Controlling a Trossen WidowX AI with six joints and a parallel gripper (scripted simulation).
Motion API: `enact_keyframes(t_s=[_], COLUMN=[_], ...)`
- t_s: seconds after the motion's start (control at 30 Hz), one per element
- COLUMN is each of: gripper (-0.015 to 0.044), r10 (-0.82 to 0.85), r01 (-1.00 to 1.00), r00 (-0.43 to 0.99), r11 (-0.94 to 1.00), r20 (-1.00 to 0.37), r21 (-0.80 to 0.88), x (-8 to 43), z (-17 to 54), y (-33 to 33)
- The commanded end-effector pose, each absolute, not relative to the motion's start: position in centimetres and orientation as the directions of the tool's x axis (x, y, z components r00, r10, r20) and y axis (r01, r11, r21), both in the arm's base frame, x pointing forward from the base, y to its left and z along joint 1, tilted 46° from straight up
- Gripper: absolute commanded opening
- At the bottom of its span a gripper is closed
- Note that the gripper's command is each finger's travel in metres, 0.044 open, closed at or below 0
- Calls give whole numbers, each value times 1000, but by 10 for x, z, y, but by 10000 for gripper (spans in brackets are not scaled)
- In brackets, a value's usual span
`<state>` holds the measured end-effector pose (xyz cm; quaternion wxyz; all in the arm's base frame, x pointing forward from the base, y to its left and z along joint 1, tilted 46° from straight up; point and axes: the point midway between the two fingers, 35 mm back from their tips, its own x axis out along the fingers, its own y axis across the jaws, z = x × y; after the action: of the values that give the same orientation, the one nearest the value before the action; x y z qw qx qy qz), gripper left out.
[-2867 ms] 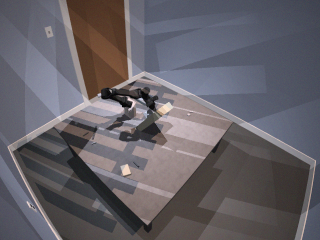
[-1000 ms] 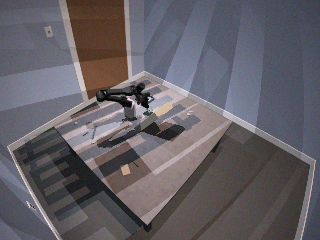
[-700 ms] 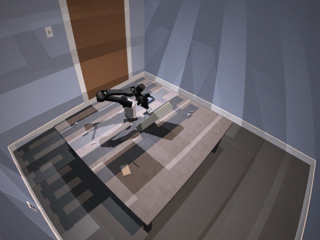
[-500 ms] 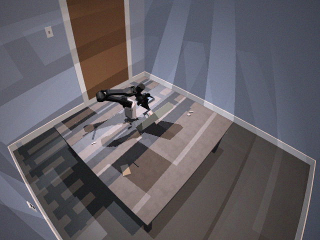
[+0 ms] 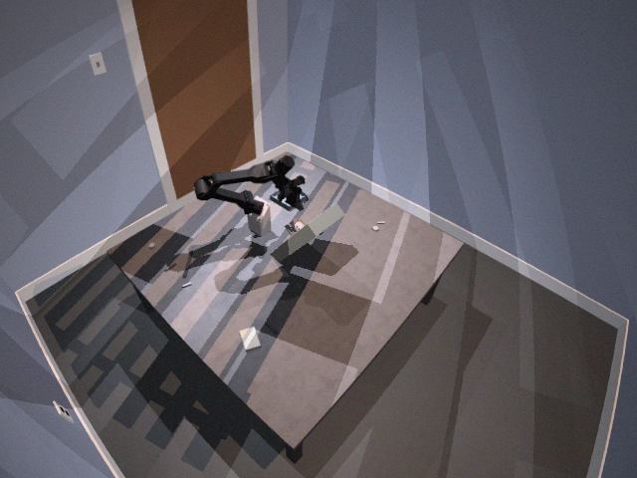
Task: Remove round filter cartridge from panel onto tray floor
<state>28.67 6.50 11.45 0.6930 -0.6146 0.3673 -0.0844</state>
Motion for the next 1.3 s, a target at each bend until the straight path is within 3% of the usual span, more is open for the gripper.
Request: enact_keyframes(t_s=[0.0, 0.27, 0.4, 0.53, 0.67, 1.27], gripper=[187, 397, 305, 305, 305, 305], r10=[-570, -564, -601, -662, -709, -708], r01=[-335, -329, -263, -82, 131, 142], r00=[715, 720, 649, 508, 366, 359], r11=[229, 236, 397, 600, 681, 685], r20=[-405, -404, -466, -551, -603, -608], r21=[-914, -914, -879, -796, -720, -714], x=[291, 298, 289, 266, 241, 248], z=[123, 168, 142, 105, 79, 65], y=[75, 120, 100, 67, 39, 25])
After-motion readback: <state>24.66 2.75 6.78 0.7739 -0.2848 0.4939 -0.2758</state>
